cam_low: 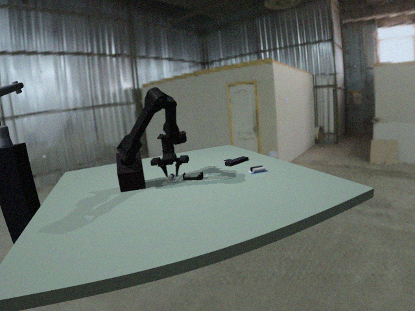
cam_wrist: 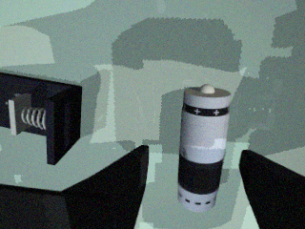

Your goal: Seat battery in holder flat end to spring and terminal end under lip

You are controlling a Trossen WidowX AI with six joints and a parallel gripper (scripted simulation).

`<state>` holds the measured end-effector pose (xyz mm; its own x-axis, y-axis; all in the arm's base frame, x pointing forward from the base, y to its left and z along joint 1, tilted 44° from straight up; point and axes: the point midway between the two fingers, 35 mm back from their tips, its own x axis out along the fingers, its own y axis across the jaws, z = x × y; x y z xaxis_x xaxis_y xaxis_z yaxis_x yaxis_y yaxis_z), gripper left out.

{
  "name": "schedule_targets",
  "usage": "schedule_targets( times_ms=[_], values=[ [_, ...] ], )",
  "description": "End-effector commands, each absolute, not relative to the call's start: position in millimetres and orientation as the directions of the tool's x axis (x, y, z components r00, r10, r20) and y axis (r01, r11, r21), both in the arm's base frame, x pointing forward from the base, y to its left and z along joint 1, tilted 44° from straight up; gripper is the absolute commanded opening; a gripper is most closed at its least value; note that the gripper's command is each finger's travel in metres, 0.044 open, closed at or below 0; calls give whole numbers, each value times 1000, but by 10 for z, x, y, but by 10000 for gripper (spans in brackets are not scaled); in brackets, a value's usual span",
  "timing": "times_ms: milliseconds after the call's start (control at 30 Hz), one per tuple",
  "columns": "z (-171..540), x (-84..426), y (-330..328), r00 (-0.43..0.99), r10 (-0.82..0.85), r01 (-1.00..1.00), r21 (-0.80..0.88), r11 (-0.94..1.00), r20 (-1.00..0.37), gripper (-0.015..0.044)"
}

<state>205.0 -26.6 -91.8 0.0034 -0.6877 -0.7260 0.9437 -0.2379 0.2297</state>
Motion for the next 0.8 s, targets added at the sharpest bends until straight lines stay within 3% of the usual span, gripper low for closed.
schedule_targets(
  times_ms=[0,100,233,533,767],
  values=[
    [-964,2011,-323,-5,-694,947,219,-234,-720,233],
    [-978,2009,-339,-5,-694,947,219,-234,-720,233],
    [-978,2009,-339,-5,-694,947,219,-234,-720,128],
    [-978,2009,-339,-5,-694,947,219,-234,-720,71],
    [-862,2024,-211,-4,-692,947,219,-234,-722,71]
  ],
)
